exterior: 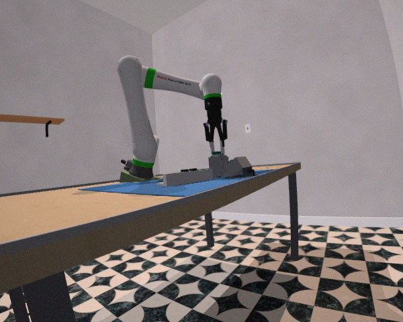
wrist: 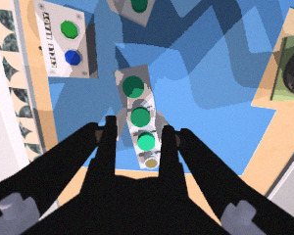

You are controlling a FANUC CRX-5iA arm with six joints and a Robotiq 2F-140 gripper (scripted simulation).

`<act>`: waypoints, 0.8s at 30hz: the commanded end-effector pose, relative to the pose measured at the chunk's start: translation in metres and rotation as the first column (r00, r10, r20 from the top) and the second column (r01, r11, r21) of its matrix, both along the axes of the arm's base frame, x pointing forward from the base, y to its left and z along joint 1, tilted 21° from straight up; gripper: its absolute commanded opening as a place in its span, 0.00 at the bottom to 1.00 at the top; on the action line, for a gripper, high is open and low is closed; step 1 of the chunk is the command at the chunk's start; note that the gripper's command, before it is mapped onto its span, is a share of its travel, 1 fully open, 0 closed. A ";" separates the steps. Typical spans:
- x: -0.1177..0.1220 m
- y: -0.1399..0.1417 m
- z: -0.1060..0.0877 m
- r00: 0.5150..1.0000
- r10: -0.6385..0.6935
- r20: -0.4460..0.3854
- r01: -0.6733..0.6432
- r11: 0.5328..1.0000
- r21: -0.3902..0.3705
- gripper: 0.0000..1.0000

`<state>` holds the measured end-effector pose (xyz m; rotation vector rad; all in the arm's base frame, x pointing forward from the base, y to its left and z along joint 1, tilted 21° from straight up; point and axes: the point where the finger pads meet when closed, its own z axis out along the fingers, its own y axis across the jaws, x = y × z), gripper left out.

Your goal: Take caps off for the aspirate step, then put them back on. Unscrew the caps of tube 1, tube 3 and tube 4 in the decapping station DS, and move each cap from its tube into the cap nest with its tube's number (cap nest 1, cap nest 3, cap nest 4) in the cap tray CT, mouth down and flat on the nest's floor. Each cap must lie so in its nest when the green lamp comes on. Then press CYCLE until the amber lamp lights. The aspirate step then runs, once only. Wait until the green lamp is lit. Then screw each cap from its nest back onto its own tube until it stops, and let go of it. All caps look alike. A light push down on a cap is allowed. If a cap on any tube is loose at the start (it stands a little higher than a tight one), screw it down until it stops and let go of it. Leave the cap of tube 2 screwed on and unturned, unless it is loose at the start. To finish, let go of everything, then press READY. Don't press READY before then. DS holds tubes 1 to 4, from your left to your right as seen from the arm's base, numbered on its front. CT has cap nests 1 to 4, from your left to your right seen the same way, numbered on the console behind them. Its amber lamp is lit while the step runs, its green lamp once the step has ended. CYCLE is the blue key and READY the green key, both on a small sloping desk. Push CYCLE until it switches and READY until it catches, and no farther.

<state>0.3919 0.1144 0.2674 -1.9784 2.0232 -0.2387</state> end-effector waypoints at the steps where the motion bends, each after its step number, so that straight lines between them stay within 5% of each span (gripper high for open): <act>1: 0.000 0.000 0.000 0.973 -0.231 -0.005 0.231 0.971 0.053 0.35; 8: 0.000 0.000 0.000 0.973 -0.231 -0.005 0.231 0.971 0.053 0.35; 9: 0.000 0.000 0.000 0.973 -0.231 -0.005 0.231 0.971 0.053 0.00; 24: 0.000 0.000 0.000 0.983 -0.185 0.001 0.185 0.982 0.037 0.00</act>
